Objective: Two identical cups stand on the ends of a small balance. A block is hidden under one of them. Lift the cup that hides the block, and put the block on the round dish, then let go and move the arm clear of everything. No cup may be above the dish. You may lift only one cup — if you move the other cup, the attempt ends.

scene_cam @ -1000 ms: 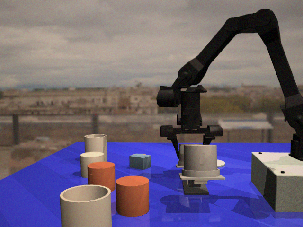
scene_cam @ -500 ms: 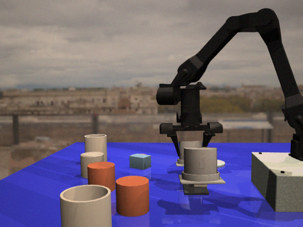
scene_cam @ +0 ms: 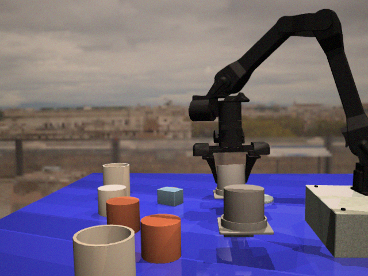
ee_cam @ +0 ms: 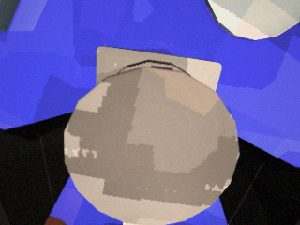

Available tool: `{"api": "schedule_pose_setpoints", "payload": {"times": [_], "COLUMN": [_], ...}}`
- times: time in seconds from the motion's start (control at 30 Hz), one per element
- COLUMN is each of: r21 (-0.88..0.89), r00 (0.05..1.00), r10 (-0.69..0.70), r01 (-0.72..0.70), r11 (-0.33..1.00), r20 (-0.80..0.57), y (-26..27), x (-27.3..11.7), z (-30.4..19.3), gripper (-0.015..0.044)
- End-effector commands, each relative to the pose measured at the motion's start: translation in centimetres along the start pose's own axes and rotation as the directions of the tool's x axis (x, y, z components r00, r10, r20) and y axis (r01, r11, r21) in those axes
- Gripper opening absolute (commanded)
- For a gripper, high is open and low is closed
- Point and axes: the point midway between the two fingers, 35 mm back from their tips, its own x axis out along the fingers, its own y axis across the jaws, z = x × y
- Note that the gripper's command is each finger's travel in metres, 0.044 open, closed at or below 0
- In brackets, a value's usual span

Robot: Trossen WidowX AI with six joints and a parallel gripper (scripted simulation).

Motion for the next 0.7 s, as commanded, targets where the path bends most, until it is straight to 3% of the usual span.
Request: {"api": "schedule_pose_setpoints", "payload": {"times": [0.0, 0.67], "r21": [0.003, 0.003], "r00": [1.0, 1.0], "r10": [0.013, 0.013], "r01": [-0.013, -0.013], "r11": [1.0, 1.0], "r20": [0.01, 0.011], "y": [0.4, 0.5], "x": [-0.8, -3.3], "z": [0.3, 0.3], "gripper": [0.0, 0.0]}}
